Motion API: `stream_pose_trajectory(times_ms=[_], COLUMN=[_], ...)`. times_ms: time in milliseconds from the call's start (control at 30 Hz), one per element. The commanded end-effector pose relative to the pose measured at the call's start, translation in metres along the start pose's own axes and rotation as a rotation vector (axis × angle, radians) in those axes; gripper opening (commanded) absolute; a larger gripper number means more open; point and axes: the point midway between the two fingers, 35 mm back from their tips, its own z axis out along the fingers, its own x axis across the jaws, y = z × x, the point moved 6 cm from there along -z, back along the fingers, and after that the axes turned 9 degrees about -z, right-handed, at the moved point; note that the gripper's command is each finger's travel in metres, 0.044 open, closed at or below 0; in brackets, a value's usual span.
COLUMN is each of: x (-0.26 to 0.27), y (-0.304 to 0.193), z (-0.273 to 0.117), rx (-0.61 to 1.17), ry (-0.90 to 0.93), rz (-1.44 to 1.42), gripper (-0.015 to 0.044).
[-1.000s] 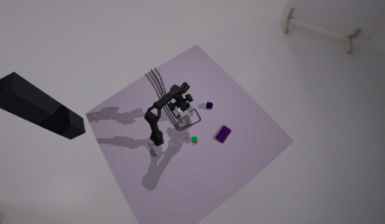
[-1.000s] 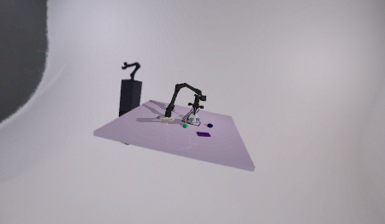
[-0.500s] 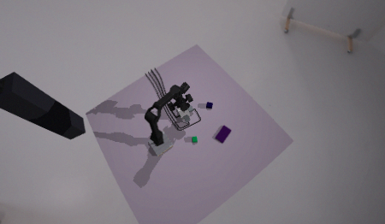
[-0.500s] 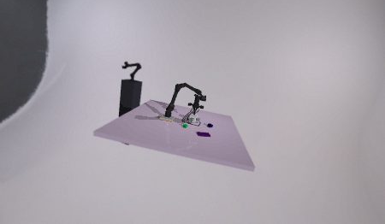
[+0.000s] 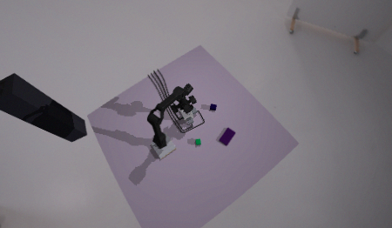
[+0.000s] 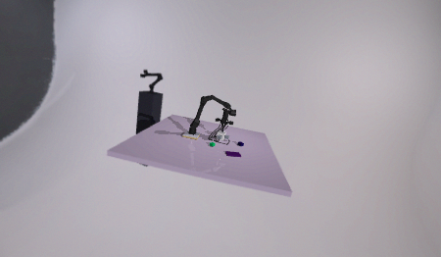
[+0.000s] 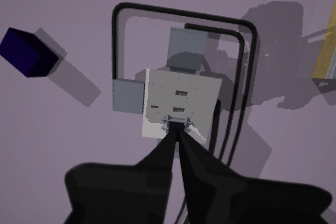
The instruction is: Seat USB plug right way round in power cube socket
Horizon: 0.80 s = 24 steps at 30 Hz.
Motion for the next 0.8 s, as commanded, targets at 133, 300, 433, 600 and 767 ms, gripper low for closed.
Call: stream_pose_trajectory(times_ms=[133, 300, 433, 600, 767], x=[-0.0007, -0.0007, 0.0, 0.0, 0.0], y=[0.0001, 0.0001, 0.0, 0.0, 0.0], z=[0.0027, 0.0027, 0.0001, 0.0001, 0.0001], rx=[-0.001, -0.001, 0.0, 0.0, 0.0], ry=[-0.005, -0.005, 0.0, 0.0, 0.0], rz=[0.004, 0.004, 0.0, 0.0, 0.0], gripper=[0.0, 0.0, 0.0079, 0.0095, 0.0095])
